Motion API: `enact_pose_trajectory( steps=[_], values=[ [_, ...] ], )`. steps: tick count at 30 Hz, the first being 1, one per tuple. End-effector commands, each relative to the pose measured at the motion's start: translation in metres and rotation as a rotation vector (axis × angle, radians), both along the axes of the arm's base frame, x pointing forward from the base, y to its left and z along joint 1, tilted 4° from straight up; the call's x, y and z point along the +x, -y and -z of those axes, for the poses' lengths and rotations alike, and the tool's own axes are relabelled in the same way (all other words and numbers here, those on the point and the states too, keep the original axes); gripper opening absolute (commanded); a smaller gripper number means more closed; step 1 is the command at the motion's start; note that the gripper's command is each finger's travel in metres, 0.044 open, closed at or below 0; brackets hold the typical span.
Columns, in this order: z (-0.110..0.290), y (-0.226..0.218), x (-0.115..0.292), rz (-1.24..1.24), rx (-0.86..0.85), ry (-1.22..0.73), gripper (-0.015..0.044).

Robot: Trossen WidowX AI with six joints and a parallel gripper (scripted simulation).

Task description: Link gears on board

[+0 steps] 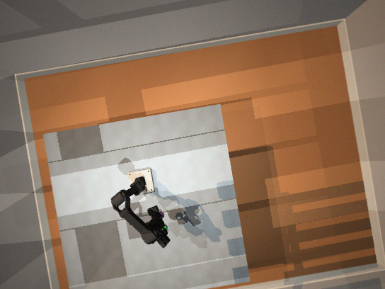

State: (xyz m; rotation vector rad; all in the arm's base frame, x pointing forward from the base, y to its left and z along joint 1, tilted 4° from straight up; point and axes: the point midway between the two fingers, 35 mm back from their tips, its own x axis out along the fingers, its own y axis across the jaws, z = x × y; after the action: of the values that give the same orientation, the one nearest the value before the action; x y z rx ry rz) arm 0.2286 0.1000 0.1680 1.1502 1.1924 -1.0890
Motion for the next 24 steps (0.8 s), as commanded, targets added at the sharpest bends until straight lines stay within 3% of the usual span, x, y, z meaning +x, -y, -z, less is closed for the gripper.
enact_pose_trajectory(
  steps=[1, 24],
  values=[
    [-0.012, 0.000, -0.001, 0.005, 0.001, 0.011, 0.0000],
    [-0.010, 0.023, 0.017, 0.007, -0.001, 0.010, 0.0000]
  ],
)
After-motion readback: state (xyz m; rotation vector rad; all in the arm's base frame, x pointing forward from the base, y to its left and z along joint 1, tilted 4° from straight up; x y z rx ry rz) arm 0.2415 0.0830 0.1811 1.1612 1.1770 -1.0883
